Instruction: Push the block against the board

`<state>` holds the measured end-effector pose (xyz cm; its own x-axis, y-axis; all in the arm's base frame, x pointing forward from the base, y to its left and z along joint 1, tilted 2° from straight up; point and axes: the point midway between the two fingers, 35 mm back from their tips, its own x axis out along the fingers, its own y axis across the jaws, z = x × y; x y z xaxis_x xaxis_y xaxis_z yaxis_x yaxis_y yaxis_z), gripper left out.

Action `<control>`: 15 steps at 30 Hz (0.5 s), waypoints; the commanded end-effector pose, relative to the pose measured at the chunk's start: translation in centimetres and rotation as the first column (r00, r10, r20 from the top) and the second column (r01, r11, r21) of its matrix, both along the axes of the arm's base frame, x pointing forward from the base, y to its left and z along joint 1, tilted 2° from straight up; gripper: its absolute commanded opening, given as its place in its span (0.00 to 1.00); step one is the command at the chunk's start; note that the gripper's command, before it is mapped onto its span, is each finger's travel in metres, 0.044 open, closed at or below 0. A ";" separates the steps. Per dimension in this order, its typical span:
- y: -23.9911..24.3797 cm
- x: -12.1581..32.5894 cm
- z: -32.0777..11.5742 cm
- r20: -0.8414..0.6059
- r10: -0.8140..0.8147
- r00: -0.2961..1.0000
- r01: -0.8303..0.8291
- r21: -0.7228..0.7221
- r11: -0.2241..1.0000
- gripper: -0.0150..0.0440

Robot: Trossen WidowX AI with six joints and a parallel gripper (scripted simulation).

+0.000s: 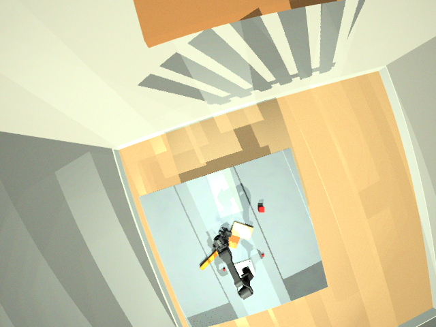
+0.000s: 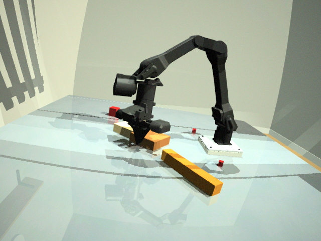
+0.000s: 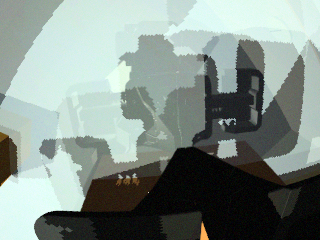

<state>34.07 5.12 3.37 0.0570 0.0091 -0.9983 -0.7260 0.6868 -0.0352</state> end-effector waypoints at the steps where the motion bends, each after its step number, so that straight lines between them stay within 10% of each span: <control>1: -0.4 -0.4 0.0 -0.002 0.003 1.000 -0.003 -0.002 1.000 0.25; 15: -1.4 -1.3 -0.1 -0.003 0.003 1.000 -0.003 -0.003 1.000 0.25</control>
